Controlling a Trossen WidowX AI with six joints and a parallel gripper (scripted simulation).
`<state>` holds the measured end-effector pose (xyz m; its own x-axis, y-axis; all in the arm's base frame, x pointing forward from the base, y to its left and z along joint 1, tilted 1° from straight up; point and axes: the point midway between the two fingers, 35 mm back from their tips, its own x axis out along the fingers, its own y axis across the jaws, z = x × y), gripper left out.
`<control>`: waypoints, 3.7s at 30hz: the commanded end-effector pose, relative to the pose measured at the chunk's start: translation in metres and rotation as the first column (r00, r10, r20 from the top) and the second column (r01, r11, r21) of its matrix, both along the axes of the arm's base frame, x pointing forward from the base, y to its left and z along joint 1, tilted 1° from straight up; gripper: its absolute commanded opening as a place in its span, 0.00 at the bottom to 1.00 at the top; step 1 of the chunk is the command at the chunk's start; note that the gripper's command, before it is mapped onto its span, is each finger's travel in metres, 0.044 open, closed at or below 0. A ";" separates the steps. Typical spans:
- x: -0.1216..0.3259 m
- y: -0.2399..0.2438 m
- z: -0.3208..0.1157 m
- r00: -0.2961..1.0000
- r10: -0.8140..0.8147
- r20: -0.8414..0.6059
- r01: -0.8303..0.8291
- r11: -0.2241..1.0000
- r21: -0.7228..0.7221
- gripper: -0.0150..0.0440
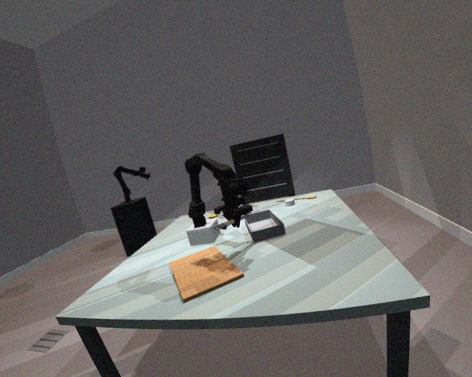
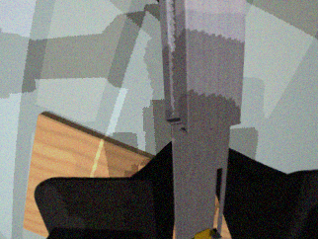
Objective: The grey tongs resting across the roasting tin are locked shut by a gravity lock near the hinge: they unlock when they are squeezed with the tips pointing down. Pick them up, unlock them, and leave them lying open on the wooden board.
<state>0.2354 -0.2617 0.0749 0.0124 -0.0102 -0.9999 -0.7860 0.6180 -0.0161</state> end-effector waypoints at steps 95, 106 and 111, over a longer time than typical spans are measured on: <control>-0.122 -0.098 0.003 -0.742 0.670 -0.030 -0.671 -0.741 0.027 0.00; -0.138 -0.106 0.003 -0.394 0.919 -0.035 -0.919 -0.393 0.020 0.00; -0.145 -0.109 0.003 -0.208 0.978 -0.036 -0.978 -0.207 0.017 0.00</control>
